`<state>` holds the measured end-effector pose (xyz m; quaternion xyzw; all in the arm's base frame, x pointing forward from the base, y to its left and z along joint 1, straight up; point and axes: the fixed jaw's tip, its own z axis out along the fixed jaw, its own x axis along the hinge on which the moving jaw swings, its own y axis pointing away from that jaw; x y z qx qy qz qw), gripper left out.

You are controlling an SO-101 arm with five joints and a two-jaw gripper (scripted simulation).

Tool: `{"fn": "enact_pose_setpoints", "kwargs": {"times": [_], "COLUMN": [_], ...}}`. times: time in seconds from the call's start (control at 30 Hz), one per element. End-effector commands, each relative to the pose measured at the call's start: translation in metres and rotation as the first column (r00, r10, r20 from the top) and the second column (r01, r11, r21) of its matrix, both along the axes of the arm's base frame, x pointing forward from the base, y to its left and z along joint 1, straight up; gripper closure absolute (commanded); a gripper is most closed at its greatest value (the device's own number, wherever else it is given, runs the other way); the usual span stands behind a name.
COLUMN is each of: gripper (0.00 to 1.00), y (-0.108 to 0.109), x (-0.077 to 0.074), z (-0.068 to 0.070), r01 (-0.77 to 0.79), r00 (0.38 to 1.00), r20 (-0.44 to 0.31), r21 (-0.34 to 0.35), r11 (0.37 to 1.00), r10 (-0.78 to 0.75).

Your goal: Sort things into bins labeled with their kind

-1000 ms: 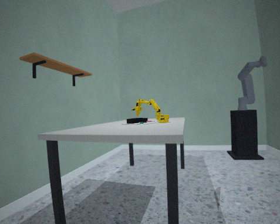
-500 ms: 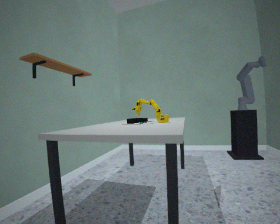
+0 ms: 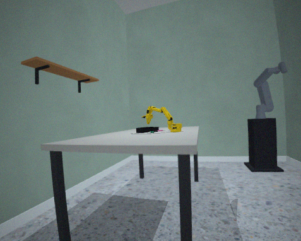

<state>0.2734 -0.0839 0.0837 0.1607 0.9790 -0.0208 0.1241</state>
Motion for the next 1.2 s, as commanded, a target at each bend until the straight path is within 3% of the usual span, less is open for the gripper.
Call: {"fn": "enact_pose_setpoints", "kwargs": {"times": [0.0, 0.53, 1.17], "gripper": [1.00, 1.00, 1.00], "y": [-0.004, -0.005, -0.005], "x": [0.003, 0.004, 0.005], "z": [0.009, -0.012, -0.018], "r01": [0.020, 0.020, 0.020], "r00": [0.999, 0.999, 0.999], "r20": [0.048, 0.048, 0.048], "r21": [-0.012, -0.012, -0.012], "r11": [1.000, 1.000, 1.000], "r10": [-0.019, -0.019, -0.019]}}
